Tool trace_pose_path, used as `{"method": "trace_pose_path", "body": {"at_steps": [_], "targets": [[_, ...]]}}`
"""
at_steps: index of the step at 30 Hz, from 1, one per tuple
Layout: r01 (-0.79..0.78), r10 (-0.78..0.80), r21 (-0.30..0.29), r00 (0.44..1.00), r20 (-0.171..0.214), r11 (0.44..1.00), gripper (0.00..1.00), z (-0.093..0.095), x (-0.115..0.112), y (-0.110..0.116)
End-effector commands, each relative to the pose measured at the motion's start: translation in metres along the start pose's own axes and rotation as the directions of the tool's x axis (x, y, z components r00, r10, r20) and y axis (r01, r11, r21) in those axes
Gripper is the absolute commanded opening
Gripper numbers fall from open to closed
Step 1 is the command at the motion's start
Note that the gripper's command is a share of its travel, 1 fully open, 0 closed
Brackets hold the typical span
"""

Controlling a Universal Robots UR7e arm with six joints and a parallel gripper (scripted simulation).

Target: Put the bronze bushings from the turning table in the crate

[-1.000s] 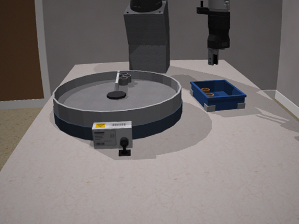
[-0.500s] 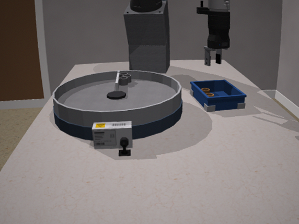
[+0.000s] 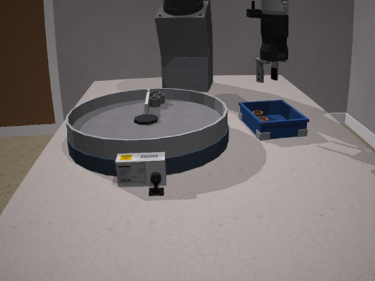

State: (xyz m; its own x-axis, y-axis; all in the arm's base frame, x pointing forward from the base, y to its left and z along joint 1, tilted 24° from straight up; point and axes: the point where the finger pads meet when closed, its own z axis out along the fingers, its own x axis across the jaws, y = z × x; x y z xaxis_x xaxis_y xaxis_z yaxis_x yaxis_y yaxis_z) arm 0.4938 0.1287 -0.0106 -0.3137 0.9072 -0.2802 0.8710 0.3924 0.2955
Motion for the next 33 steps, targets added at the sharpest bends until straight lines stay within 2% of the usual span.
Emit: {"method": "trace_pose_path", "body": {"at_steps": [1, 12, 17, 29, 33], "targets": [[0.0, 0.0, -0.001, 1.0, 0.0, 1.0, 1.0, 0.0, 0.0, 0.0], [0.0, 0.0, -0.001, 1.0, 0.0, 1.0, 1.0, 0.0, 0.0, 0.0], [-0.174, 0.174, 0.0, 0.985, 0.0, 0.985, 1.0, -0.012, 0.002, -0.002], [-0.174, 0.174, 0.0, 0.985, 0.0, 0.985, 1.0, -0.012, 0.002, -0.002], [-0.303, 0.303, 0.0, 0.953, 0.0, 0.953, 1.0, -0.02, 0.003, -0.003]]}}
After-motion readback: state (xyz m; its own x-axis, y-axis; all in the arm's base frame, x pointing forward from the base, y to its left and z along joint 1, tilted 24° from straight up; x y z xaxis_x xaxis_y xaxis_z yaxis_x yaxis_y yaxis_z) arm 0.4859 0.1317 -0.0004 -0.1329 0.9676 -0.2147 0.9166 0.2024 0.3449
